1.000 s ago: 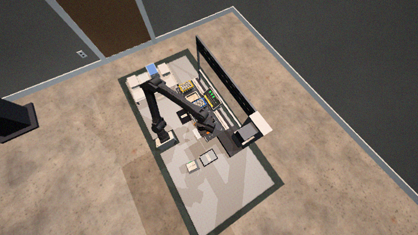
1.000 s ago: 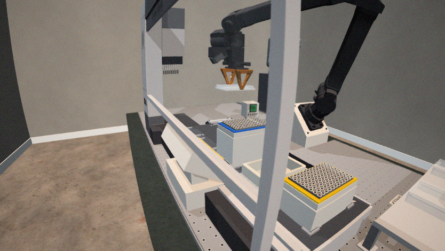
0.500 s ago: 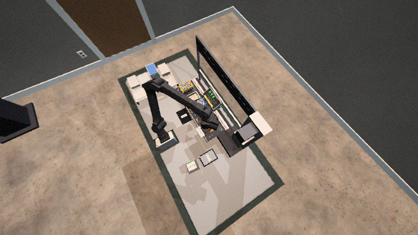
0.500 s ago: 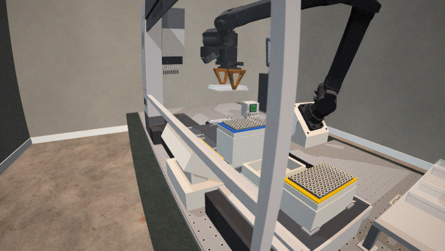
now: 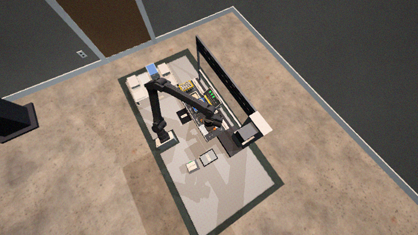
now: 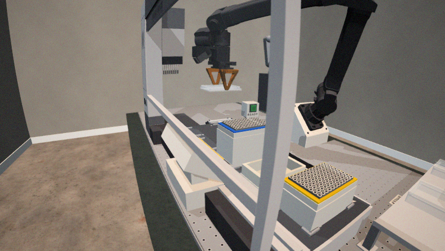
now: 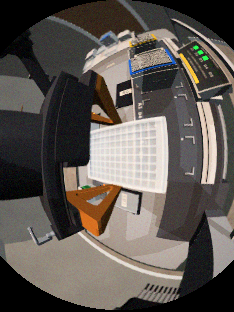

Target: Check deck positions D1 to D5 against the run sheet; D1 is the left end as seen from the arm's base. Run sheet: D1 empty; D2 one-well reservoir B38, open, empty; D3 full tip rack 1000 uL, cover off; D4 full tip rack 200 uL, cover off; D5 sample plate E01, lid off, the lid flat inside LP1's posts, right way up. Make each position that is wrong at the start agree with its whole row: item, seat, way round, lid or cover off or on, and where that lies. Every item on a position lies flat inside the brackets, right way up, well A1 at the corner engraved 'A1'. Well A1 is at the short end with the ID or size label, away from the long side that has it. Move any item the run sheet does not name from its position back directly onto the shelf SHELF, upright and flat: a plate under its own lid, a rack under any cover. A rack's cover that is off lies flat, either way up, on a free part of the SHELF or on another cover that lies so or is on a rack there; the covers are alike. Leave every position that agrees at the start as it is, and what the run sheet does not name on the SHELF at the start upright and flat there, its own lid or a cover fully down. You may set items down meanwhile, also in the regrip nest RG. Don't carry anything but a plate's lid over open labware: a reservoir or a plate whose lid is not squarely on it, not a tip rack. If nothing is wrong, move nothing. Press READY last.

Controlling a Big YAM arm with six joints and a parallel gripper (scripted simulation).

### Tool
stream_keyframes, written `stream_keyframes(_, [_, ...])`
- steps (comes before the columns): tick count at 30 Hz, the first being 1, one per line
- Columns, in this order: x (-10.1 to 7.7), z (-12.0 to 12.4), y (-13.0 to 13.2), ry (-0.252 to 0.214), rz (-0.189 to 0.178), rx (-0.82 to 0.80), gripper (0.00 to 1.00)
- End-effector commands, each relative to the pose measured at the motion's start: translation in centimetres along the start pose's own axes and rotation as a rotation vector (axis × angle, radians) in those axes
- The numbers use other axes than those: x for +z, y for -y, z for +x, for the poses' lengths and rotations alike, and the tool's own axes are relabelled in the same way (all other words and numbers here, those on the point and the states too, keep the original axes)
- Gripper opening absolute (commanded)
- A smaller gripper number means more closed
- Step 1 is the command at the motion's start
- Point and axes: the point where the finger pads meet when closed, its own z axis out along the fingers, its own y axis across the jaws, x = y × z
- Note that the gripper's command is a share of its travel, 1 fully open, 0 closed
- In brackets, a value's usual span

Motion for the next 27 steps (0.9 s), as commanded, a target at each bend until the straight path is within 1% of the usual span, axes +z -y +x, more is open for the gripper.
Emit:
stream_keyframes(1, [-1.2, -2.5, 0.4, 0.011, 0.015, -0.003, 0.0])
stream_keyframes(7, [-1.5, -3.6, 0.7, 0.019, 0.015, 0.005, 0.0])
stream_keyframes(10, [-1.1, -4.5, 0.3, 0.011, 0.014, -0.003, 0.0])
stream_keyframes(12, [-1.1, -4.5, 0.3, 0.011, 0.014, -0.003, 0.0])
stream_keyframes(13, [-1.7, -4.4, 0.9, 0.024, 0.016, 0.011, 0.0])
stream_keyframes(16, [-1.1, -5.5, 0.3, 0.011, 0.013, -0.003, 0.0])
stream_keyframes(22, [-1.1, -6.9, 0.3, 0.011, 0.013, -0.004, 0.0])
stream_keyframes(25, [-2.2, -6.5, 1.4, 0.036, 0.016, 0.023, 0.0])
stream_keyframes(27, [-2.2, -6.5, 1.4, 0.036, 0.016, 0.023, 0.0])
